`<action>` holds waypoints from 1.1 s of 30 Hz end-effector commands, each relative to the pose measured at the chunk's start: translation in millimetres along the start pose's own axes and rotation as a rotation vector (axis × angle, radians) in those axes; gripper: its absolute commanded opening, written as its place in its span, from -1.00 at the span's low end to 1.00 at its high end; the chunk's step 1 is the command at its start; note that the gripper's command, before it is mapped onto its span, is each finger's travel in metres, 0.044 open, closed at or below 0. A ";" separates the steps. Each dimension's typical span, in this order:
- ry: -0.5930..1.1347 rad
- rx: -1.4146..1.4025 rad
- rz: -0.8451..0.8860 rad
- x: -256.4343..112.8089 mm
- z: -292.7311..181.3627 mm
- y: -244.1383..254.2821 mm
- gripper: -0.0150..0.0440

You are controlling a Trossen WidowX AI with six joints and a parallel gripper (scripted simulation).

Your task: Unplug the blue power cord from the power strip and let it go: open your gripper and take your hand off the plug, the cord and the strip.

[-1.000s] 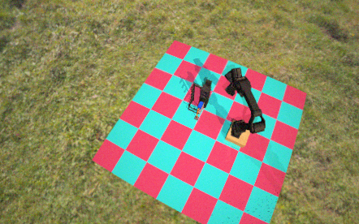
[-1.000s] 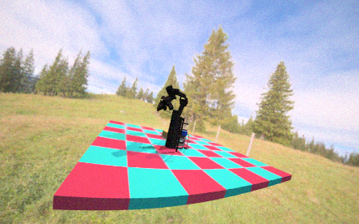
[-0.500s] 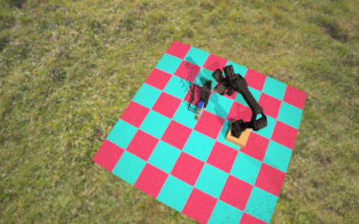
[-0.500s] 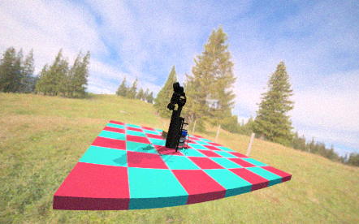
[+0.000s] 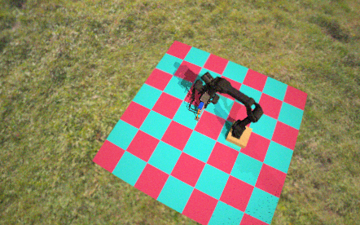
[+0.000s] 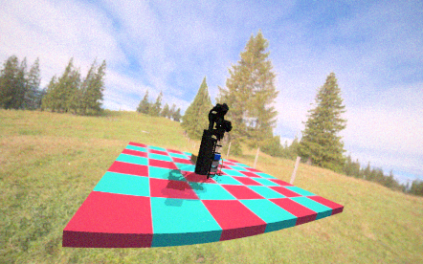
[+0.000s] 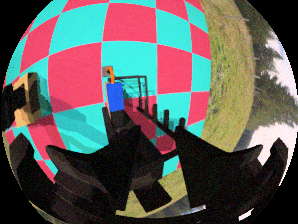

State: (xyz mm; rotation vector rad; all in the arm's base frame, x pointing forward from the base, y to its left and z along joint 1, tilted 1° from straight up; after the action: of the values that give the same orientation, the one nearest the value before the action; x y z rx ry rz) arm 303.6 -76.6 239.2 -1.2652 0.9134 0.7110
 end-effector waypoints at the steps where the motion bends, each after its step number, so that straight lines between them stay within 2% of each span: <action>1: -0.010 0.011 0.127 25.4 18.3 7.8 0.05; 8: 0.048 -0.058 0.472 82.3 56.7 43.3 0.05; 33: 0.053 -0.062 0.481 84.5 30.5 39.2 0.05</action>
State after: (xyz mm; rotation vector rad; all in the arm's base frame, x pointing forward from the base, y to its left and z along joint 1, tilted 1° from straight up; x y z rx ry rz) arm 315.0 -37.9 146.9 -1.1234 1.2659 1.0925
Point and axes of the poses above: the point midway between the two fingers, 35 mm back from their tips, its own x axis out along the fingers, its own y axis across the jaws, z = x × y, the point moved 3 cm from there along -x, back along the fingers, and after that the axes turned 7 degrees about x, right-handed, at the moved point
